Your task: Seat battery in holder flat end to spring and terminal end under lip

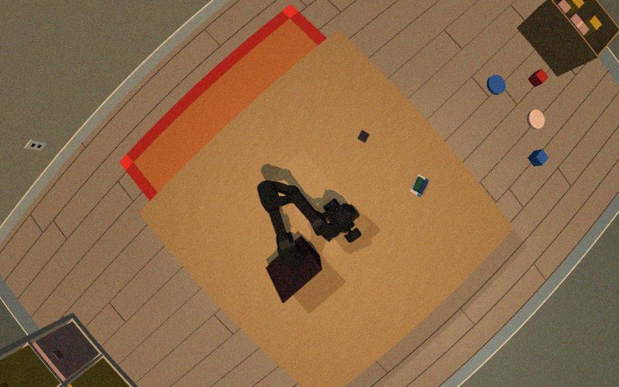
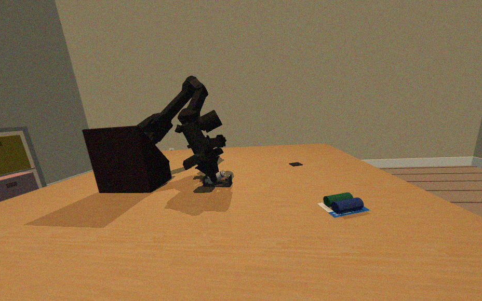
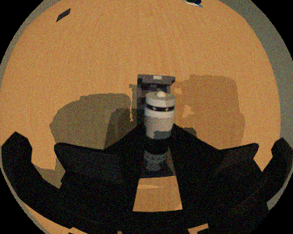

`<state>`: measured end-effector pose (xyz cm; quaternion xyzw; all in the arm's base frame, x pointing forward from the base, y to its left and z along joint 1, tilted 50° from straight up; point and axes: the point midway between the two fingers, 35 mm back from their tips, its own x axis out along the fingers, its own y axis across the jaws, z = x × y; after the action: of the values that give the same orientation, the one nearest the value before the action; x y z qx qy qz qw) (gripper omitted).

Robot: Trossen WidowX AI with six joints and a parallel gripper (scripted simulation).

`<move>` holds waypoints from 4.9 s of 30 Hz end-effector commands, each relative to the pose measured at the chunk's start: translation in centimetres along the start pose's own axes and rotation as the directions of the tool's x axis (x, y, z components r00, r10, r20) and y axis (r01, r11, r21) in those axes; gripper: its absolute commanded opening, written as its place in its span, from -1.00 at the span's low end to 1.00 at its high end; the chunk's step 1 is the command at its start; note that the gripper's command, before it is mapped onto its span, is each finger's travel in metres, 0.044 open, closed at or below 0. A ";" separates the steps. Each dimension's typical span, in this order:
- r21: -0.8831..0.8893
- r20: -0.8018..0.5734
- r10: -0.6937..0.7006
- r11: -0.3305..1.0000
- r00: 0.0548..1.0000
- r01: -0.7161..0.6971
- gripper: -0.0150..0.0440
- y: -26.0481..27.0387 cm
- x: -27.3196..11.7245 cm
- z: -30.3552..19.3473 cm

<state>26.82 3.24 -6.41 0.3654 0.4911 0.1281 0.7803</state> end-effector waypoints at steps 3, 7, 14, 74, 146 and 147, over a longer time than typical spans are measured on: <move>0.002 -0.036 -0.015 1.000 0.999 0.015 -0.23 -0.4 0.3 -0.3; 0.000 -0.055 -0.019 1.000 0.998 0.019 -0.23 -0.5 0.4 -0.2; -0.007 -0.090 -0.024 1.000 0.996 0.023 -0.23 -0.7 0.6 -0.1; -0.046 -0.413 -0.050 0.998 0.909 0.034 -0.23 0.0 1.3 0.2; -0.060 -0.515 -0.064 0.997 0.855 0.038 0.11 0.6 1.4 2.2; -0.060 -0.515 -0.064 0.997 0.855 0.039 0.11 0.6 1.2 2.3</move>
<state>29.44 3.61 -6.51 0.2875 0.6893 0.2121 0.6302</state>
